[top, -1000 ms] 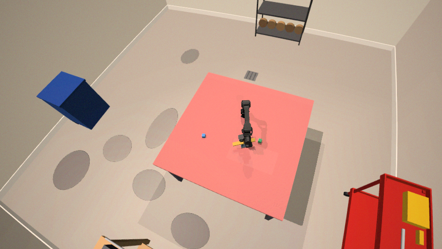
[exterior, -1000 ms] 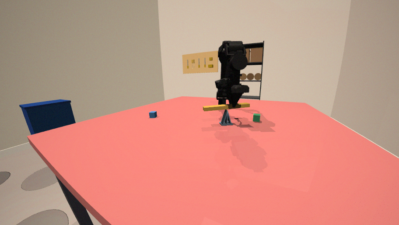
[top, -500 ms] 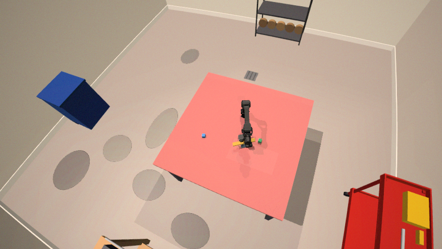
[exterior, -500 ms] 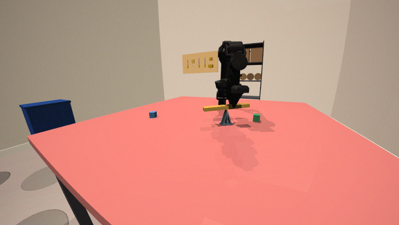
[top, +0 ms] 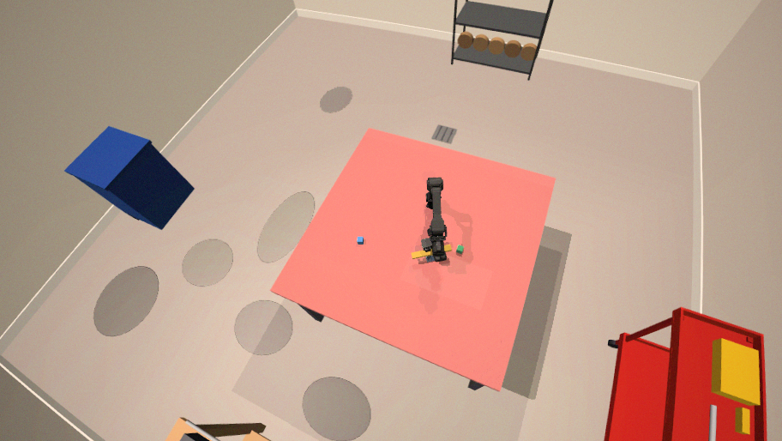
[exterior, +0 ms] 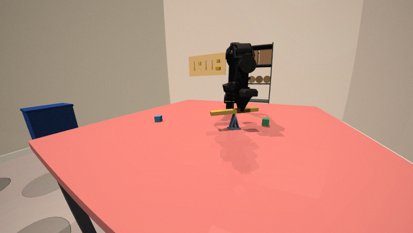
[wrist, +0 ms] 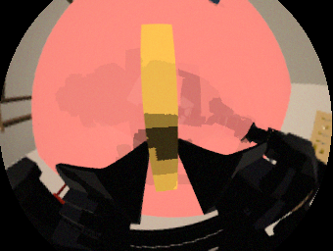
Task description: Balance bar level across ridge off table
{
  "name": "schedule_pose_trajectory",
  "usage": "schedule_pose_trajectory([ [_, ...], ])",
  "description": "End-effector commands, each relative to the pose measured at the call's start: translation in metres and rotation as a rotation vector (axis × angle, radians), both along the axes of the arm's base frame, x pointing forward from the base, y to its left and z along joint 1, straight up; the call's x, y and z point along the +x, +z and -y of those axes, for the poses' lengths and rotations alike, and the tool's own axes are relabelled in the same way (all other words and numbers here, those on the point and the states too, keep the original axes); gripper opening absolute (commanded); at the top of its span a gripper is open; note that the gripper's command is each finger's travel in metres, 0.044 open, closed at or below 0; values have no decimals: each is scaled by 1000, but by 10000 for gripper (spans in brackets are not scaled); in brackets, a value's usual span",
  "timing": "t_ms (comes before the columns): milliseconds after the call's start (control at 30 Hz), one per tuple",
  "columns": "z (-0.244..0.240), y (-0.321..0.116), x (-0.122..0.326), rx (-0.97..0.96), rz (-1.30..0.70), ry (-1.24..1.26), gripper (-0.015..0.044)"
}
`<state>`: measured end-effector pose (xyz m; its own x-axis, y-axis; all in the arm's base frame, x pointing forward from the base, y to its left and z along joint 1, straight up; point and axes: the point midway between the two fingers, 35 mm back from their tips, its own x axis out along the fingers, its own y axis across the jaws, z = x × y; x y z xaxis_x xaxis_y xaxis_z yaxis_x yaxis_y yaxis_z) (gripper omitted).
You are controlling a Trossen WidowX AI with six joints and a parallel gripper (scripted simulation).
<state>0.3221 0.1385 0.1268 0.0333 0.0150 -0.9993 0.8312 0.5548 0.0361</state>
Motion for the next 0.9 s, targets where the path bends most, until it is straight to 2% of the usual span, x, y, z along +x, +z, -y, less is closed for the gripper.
schedule_pose_trajectory([
  [0, 0, -1, 0, 0, 0, -3, 0],
  [867, 0, -3, 0, 0, 0, -3, 0],
])
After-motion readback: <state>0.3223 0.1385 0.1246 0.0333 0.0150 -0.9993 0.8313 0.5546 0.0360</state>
